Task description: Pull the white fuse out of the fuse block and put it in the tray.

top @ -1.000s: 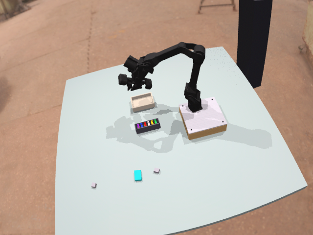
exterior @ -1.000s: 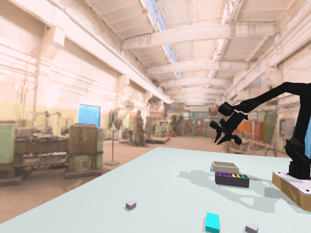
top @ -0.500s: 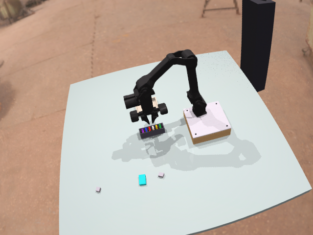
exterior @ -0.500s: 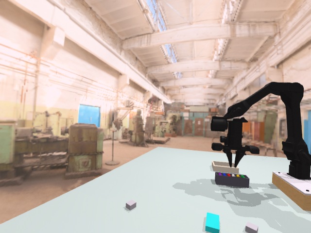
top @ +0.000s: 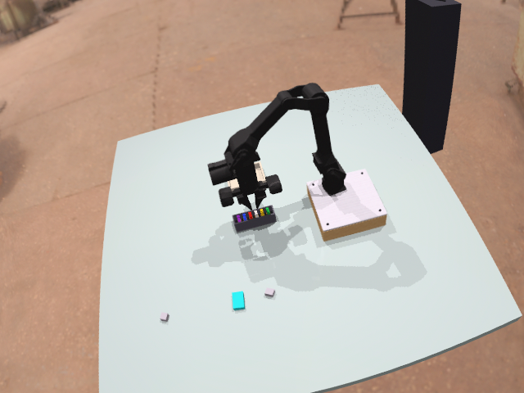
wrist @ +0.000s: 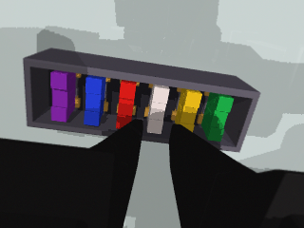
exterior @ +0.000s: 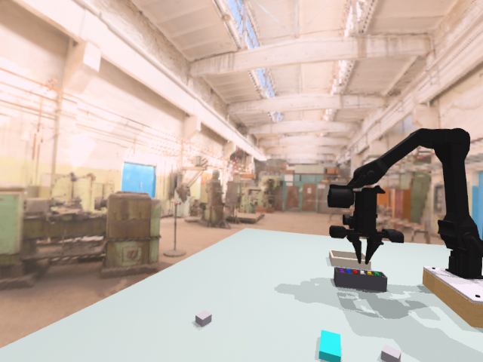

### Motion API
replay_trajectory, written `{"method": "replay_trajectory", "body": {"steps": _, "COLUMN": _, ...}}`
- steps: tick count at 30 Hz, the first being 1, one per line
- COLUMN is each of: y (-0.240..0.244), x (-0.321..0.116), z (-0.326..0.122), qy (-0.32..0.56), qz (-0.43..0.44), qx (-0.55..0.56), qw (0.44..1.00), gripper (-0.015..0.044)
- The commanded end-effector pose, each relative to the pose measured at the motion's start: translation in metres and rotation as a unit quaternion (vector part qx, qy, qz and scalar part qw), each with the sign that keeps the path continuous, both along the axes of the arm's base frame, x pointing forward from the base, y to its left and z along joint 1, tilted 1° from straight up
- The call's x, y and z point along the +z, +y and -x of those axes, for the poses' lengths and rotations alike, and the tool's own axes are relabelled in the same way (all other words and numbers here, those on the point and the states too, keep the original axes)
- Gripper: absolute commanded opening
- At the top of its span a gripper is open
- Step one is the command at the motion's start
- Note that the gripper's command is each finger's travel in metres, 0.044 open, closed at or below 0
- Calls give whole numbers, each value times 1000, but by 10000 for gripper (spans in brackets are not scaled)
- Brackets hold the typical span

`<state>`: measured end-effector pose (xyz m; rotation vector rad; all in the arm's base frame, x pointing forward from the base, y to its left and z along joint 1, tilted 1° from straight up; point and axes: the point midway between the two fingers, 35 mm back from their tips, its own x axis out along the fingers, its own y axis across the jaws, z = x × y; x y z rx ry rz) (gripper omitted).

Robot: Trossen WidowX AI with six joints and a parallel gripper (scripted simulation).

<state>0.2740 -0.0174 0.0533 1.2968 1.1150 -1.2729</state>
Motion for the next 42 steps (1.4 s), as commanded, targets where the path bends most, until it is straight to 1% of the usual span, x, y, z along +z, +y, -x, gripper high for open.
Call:
{"method": "replay_trajectory", "body": {"steps": 1, "y": 0, "x": -5, "z": 0, "qy": 1, "qz": -1, "qx": -2, "qw": 1000, "gripper": 71}}
{"method": "replay_trajectory", "body": {"steps": 39, "y": 0, "x": -32, "z": 1, "qy": 1, "qz": -1, "qx": -2, "qw": 1000, "gripper": 71}}
{"method": "replay_trajectory", "body": {"steps": 42, "y": 0, "x": -30, "z": 1, "qy": 1, "qz": 0, "qx": 0, "qw": 1000, "gripper": 52}}
